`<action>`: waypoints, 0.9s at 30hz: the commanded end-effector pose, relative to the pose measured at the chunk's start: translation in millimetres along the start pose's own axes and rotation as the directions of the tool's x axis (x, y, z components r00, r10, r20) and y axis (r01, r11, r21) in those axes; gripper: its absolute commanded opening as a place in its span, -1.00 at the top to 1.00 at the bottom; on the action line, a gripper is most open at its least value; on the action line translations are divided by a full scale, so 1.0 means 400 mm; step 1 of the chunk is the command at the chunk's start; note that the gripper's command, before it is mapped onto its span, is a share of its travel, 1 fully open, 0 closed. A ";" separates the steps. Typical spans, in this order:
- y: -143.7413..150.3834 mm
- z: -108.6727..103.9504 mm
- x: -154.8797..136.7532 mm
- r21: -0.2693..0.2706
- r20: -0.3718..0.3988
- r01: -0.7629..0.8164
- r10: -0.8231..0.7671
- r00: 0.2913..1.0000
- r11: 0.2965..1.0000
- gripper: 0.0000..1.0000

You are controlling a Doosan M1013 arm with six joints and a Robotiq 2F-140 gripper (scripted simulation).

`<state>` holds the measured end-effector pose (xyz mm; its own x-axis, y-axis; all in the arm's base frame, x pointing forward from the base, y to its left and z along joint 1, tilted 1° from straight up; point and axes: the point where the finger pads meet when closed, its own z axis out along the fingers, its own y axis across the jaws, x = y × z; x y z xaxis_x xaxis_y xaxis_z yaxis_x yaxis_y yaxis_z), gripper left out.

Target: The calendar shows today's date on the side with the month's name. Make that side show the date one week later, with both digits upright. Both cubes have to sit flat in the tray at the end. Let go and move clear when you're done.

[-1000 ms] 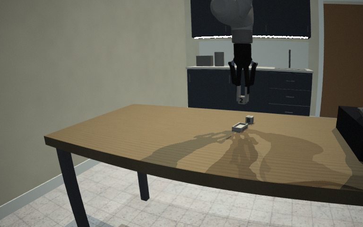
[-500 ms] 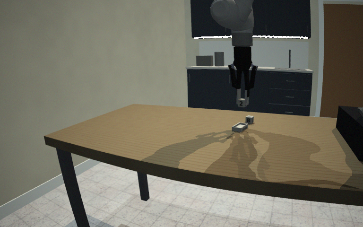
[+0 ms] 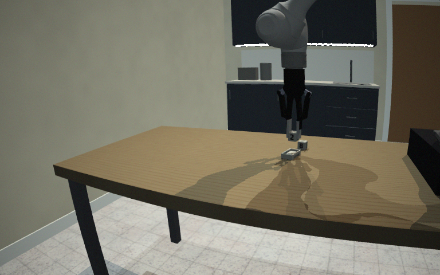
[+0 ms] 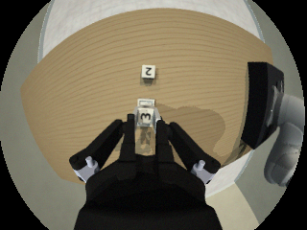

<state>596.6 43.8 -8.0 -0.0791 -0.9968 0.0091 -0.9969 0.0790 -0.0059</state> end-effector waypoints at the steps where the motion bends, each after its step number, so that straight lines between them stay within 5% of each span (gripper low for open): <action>1: 0.000 0.006 0.000 0.000 0.000 0.000 0.000 1.000 1.000 0.49; 27: 0.000 0.021 0.000 0.000 0.000 0.000 0.000 1.000 1.000 0.49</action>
<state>596.8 43.8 -16.7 -0.0791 -0.9968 0.0091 -0.9969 0.0790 -0.0059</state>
